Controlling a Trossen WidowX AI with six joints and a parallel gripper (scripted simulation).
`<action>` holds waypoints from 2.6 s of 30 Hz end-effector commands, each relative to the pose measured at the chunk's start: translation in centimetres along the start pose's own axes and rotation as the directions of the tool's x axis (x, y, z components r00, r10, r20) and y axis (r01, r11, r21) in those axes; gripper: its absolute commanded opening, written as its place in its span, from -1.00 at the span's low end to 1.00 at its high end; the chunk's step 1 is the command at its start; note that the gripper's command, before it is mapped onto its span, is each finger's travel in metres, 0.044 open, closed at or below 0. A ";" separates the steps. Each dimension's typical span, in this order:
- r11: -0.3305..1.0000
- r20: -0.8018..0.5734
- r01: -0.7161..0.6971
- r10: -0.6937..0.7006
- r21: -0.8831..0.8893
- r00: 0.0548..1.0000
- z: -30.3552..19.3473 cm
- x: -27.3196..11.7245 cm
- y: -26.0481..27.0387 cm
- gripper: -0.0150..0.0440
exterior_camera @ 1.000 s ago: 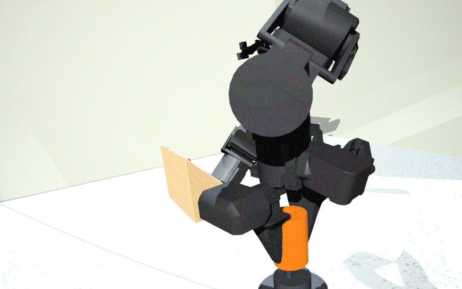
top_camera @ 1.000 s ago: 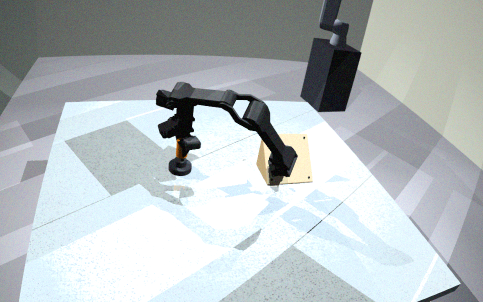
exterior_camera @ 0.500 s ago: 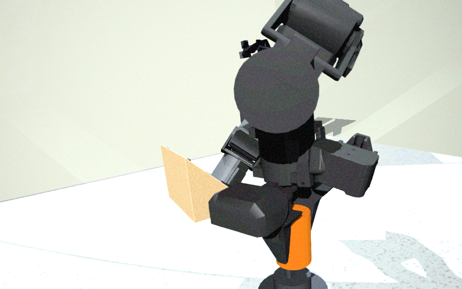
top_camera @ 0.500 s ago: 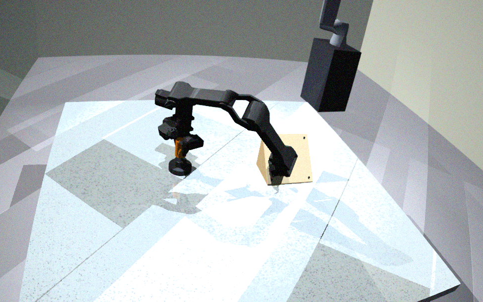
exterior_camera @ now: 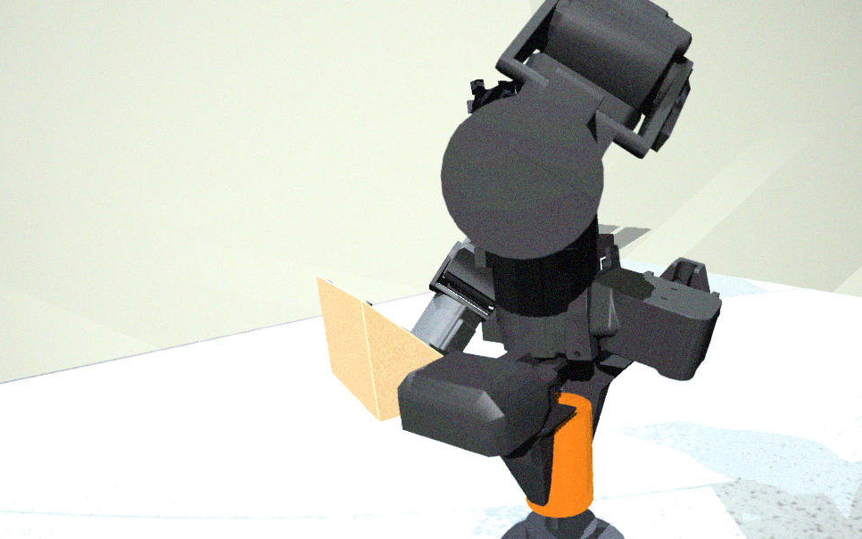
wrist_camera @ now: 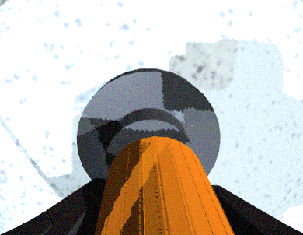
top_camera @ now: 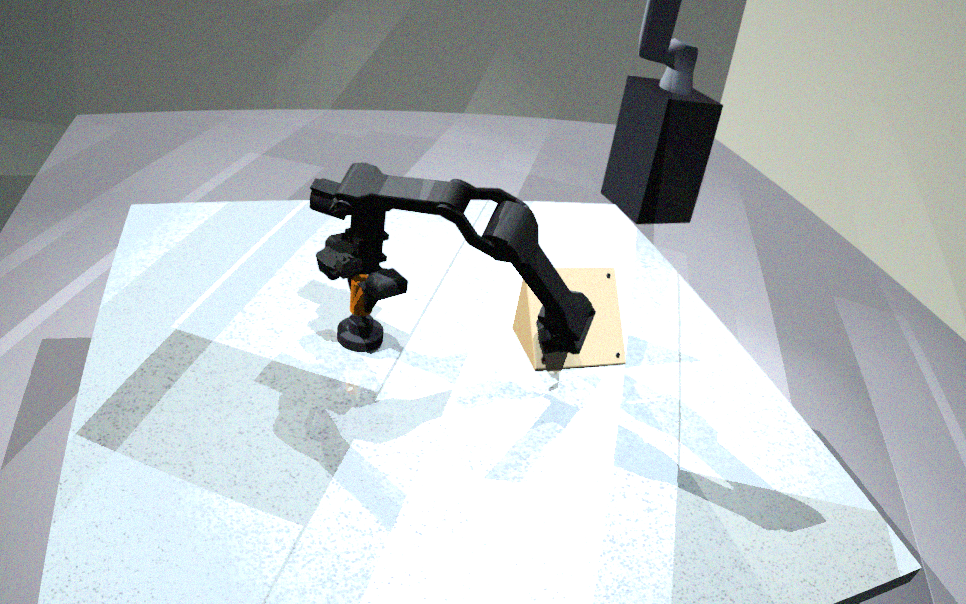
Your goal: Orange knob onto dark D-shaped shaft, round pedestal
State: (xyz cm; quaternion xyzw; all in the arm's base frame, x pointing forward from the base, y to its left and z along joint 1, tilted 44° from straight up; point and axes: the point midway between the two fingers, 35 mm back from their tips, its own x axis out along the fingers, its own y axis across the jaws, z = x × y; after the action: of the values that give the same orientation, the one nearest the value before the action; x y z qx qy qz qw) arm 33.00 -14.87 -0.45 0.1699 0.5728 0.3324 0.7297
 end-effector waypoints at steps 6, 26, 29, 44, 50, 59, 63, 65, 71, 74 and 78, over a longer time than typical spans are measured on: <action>1.000 0.002 0.002 -0.002 -0.006 1.000 0.0 -0.2 0.2 -0.49; 1.000 0.002 0.002 -0.002 -0.006 1.000 0.1 -0.1 0.1 -0.49; 1.000 0.002 0.002 -0.002 -0.006 1.000 0.0 0.0 0.1 -0.49; 1.000 0.002 0.002 -0.002 -0.006 1.000 0.2 -0.3 0.2 -0.49; 1.000 0.003 0.002 -0.002 -0.006 1.000 0.2 0.0 0.2 -0.49; 1.000 0.002 0.002 -0.002 -0.006 1.000 0.0 0.2 0.1 -0.49; 1.000 0.002 0.002 -0.002 -0.006 1.000 -0.1 0.2 0.2 -0.49; 1.000 0.002 0.002 -0.002 -0.006 1.000 -0.1 0.2 0.2 -0.49; 1.000 0.002 0.002 -0.002 -0.006 1.000 -0.1 0.2 0.3 -0.49; 1.000 0.002 0.002 -0.002 -0.006 1.000 -0.1 -0.1 0.4 -0.49; 1.000 0.002 0.002 -0.002 -0.006 1.000 -0.1 -0.3 0.4 -0.49</action>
State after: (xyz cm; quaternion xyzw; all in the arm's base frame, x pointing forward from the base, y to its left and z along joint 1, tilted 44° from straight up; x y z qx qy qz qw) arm 32.73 -14.61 -0.37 0.1700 0.5727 0.3333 0.7294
